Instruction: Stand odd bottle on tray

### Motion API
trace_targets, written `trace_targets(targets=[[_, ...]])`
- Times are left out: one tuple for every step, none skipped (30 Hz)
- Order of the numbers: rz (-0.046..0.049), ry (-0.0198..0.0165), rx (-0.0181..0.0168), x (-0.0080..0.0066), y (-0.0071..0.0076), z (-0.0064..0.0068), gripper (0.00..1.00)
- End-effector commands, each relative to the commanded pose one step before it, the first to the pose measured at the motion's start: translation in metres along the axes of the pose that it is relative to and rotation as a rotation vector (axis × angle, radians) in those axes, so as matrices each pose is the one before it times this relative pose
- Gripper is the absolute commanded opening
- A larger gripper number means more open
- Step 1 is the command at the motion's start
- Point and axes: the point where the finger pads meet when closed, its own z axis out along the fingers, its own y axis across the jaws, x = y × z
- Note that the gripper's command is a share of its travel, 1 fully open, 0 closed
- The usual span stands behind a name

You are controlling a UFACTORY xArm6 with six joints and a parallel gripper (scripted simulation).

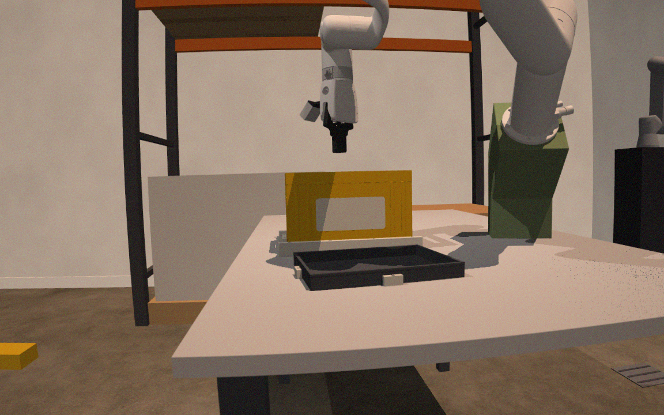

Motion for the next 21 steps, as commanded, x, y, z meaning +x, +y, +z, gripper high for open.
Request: trace_targets(targets=[[-0.00106, 0.0034, 0.0, 0.00109, -0.00033, -0.00139, 0.0], [0.0, 0.0, 0.0, 0.0, 0.0, 0.0, 0.0], [0.0, 0.0, 0.0, 0.0, 0.0, 0.0, 0.0], [0.0, 0.0, 0.0, 0.0, 0.0, 0.0, 0.0], [0.0, 0.0, 0.0, 0.0, 0.0, 0.0, 0.0], [0.0, 0.0, 0.0, 0.0, 0.0, 0.0, 0.0], [0.0, 0.0, 0.0, 0.0, 0.0, 0.0, 0.0], [0.0, 0.00001, -0.00003, -0.00068, -0.00083, -0.00004, 0.0], [0.0, 0.00006, -0.00014, -0.00389, -0.00462, -0.00022, 0.0], [-0.00001, 0.00009, -0.00021, -0.00822, -0.00924, -0.00033, 0.0], [-0.00003, 0.00003, -0.00009, -0.01196, -0.01231, -0.0002, 0.0], [-0.00002, -0.00004, 0.00005, -0.00739, -0.007, 0.00002, 0.0], [-0.00002, -0.00004, 0.00007, -0.00427, -0.00385, 0.00006, 0.0], [-0.00002, -0.00008, 0.00013, -0.00604, -0.00521, 0.00014, 0.0], [-0.00003, -0.00012, 0.00021, -0.00697, -0.0057, 0.00023, 0.0], [-0.00003, -0.00016, 0.00027, -0.00707, -0.00545, 0.00031, 0.0], [-0.00003, -0.00019, 0.00032, -0.00694, -0.00505, 0.00037, 0.0], [-0.00001, -0.00008, 0.00014, -0.00269, -0.00188, 0.00016, 0.0], [0.0, -0.00001, 0.00002, -0.0004, -0.00028, 0.00003, 0.0], [0.0, 0.0, 0.0, 0.0, 0.0, 0.0, 0.0], [0.0, 0.0, 0.0, 0.0, 0.0, 0.0, 0.0]])
